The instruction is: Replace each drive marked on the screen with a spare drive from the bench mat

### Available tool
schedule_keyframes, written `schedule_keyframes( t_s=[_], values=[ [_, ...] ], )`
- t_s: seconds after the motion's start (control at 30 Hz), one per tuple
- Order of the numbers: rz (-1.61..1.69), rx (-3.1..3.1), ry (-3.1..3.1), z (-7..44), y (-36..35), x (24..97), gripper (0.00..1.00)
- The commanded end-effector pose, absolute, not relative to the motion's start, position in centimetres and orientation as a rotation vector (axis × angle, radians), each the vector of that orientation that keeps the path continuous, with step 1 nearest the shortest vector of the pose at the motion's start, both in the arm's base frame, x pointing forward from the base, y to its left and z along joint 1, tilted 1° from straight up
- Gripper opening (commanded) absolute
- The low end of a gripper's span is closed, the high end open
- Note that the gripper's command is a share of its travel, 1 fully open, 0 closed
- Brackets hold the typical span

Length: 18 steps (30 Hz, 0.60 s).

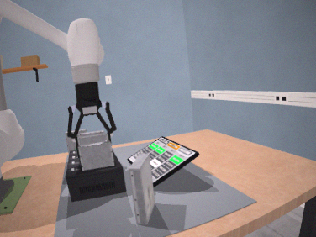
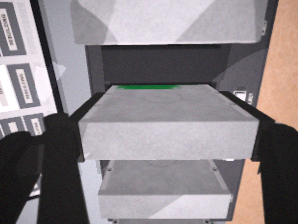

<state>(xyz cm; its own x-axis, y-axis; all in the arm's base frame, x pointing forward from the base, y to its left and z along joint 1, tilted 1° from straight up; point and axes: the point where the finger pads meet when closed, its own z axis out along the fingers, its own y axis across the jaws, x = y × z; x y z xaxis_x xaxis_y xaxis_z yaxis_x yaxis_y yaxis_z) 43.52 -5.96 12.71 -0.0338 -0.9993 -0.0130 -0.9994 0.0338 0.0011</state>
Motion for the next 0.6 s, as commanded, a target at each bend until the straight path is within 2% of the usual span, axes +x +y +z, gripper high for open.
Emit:
schedule_keyframes(
  t_s=[0.0, 0.5, 0.53, 0.57],
  values=[
    [0.014, -2.177, 2.252, 12.8, -5.96, 43.56, 0.71],
    [0.014, -2.177, 2.252, 12.92, -5.96, 43.56, 0.7],
    [0.014, -2.177, 2.252, 12.92, -5.96, 43.56, 0.1],
    [0.014, -2.177, 2.252, 12.92, -5.96, 43.56, 0.1]
  ],
)
